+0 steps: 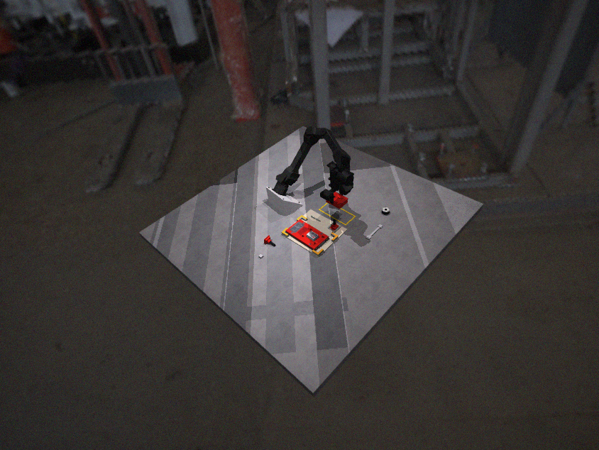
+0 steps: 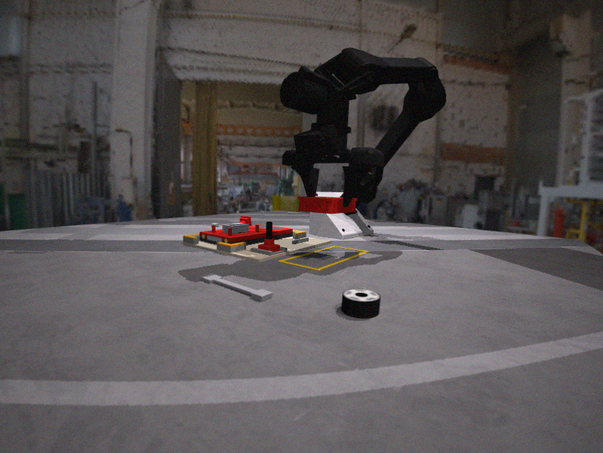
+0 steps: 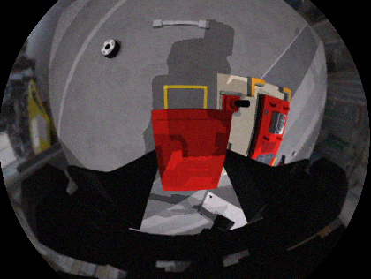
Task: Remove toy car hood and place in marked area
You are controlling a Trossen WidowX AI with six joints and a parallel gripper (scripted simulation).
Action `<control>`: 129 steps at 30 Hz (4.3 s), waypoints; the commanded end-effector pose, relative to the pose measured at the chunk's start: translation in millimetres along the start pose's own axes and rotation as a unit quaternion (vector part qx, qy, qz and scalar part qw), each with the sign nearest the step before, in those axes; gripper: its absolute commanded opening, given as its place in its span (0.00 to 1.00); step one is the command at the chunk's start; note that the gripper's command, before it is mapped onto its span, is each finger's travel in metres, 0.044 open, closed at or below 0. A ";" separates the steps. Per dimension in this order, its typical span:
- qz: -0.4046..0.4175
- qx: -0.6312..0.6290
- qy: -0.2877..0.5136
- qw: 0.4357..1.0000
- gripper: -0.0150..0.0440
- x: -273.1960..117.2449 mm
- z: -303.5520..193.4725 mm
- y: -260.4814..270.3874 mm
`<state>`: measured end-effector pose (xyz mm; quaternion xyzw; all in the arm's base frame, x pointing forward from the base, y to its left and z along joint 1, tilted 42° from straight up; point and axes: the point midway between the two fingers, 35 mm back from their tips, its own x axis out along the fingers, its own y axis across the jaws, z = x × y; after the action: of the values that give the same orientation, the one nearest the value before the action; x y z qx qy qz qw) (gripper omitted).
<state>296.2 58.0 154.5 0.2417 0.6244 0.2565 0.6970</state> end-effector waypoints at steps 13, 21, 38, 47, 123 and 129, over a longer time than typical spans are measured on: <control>0.003 0.003 0.004 1.000 0.25 15.4 -1.6 0.4; 0.003 0.003 0.004 1.000 0.25 21.9 -1.5 0.4; 0.003 0.003 0.004 1.000 0.25 35.6 -1.7 0.8; 0.004 0.003 0.004 1.000 0.25 42.9 -2.2 1.1; 0.006 0.003 0.004 1.000 0.25 84.6 -5.0 3.2; 0.008 0.000 0.000 1.000 0.34 83.0 -2.9 4.2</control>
<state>300.3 115.9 94.9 0.2465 0.6231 0.2618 0.6946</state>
